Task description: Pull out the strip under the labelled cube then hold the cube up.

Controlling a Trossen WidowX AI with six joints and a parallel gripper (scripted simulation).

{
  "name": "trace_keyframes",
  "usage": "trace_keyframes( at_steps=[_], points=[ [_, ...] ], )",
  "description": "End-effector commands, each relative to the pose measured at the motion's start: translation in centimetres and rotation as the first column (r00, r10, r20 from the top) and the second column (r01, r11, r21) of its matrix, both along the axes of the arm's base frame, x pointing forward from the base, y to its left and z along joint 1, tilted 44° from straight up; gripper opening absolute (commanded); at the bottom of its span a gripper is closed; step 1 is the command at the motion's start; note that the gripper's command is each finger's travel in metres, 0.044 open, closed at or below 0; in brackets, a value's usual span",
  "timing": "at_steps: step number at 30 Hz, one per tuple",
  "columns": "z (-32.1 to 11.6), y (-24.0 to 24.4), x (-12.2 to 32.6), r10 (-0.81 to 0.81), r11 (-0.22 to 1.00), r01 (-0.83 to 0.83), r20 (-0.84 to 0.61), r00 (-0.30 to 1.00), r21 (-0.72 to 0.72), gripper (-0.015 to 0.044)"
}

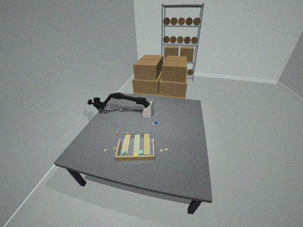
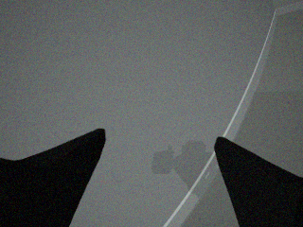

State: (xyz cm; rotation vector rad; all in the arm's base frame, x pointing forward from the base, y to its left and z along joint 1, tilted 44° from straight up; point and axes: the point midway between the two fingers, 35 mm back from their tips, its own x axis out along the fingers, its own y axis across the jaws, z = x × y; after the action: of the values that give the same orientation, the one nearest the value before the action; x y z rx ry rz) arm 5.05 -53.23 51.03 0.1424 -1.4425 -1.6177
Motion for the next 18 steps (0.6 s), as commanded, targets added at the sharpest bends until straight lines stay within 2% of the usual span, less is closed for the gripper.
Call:
trace_keyframes(
  at_steps=[1,10,18],
  points=[
    [-0.1,0.0,0.3,0.004,1.0,-0.004,-0.003,1.0,0.005,0.04],
    [-4.8,2.1,13.0,0.203,0.959,-0.17,-0.129,0.971,0.228,0.04],
    [-9.8,7.7,24.0,0.414,0.861,-0.283,-0.259,0.872,0.423,0.04]
  ],
)
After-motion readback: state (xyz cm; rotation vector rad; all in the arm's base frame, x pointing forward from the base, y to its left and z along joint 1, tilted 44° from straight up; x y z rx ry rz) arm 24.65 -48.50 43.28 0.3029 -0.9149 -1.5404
